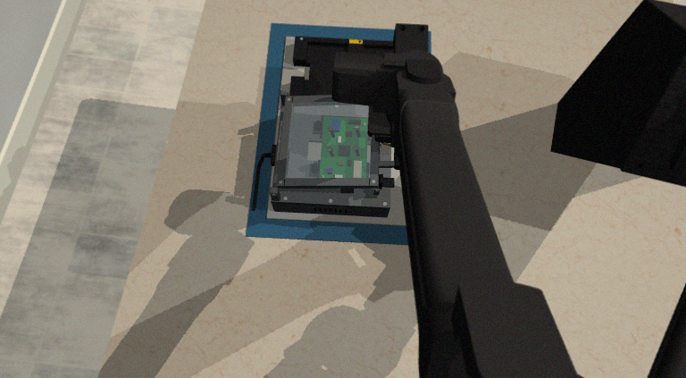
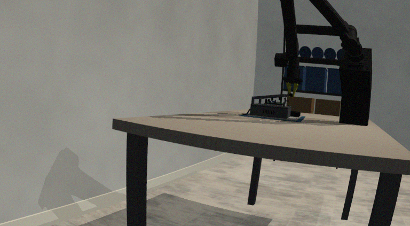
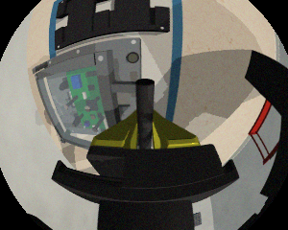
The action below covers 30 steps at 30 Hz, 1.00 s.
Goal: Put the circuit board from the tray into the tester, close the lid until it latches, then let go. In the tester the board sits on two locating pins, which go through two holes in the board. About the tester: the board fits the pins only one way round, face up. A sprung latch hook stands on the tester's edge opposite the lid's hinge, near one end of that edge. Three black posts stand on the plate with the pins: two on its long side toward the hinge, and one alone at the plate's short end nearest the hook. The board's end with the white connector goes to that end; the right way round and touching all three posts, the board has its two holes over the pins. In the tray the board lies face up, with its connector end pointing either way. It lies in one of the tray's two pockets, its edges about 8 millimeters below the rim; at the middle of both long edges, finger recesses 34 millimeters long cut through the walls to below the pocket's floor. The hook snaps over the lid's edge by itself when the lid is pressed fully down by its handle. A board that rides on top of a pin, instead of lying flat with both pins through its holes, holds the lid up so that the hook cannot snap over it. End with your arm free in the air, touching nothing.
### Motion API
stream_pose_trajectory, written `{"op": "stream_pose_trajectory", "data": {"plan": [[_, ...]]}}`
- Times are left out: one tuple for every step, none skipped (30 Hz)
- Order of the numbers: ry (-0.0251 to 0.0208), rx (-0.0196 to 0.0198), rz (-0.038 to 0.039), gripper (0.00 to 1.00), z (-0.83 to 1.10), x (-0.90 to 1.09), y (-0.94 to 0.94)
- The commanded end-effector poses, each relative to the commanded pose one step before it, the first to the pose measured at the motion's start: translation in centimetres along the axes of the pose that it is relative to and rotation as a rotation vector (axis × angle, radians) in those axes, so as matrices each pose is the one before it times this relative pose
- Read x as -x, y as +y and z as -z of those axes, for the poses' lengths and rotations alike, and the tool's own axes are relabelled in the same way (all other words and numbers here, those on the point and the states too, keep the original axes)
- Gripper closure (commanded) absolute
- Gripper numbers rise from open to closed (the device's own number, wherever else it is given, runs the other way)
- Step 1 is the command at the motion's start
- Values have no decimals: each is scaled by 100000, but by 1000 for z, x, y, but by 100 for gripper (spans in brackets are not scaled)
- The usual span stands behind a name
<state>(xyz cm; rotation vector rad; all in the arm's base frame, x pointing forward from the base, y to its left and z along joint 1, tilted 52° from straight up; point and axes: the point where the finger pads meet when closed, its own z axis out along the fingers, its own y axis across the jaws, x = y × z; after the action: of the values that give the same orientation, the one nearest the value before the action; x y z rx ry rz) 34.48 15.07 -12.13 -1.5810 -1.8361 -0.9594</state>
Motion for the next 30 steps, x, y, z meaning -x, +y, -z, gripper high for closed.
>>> {"op": "stream_pose_trajectory", "data": {"plan": [[-965, -663, -88, 100, -849, 282, -170], [3, -19, -26, 100, -82, -2, -30], [3, -5, -9, 100, -79, -2, -17], [3, 8, 7, 100, -77, -1, -5], [4, 16, 17, 100, -75, -1, 2], [4, 18, 19, 100, -73, -2, 3], [4, 16, 17, 100, -71, -2, 2], [1, 13, 14, 100, -73, 0, 5], [-2, 11, 14, 100, -74, 1, 8], [-2, 11, 13, 100, -71, 1, 8], [-1, 11, 13, 100, -69, 0, 7], [-1, 11, 13, 100, -67, 0, 7], [0, 11, 13, 100, -65, 0, 7], [0, 11, 12, 100, -63, 0, 7], [0, 11, 12, 100, -61, 0, 7], [0, 0, 0, 100, 0, 0, 0], [0, 0, 0, 100, 0, 0, 0], [0, 10, 12, 100, -59, 0, 6], [1, 10, 12, 100, -57, 0, 6], [1, 11, 12, 100, -55, 0, 6], [1, 10, 11, 100, -53, 0, 6], [1, 9, 9, 100, -51, 0, 5], [1, 7, 8, 100, -49, 0, 3], [1, 6, 6, 100, -47, -1, 2], [1, 5, 5, 100, -45, -1, 1], [1, 4, 4, 100, -43, -1, 1], [2, 4, 3, 100, -41, -1, 0], [2, 3, 2, 100, -39, -1, 0], [2, 3, 2, 100, -37, -1, -1], [2, 2, 1, 100, -35, -1, -1]]}}
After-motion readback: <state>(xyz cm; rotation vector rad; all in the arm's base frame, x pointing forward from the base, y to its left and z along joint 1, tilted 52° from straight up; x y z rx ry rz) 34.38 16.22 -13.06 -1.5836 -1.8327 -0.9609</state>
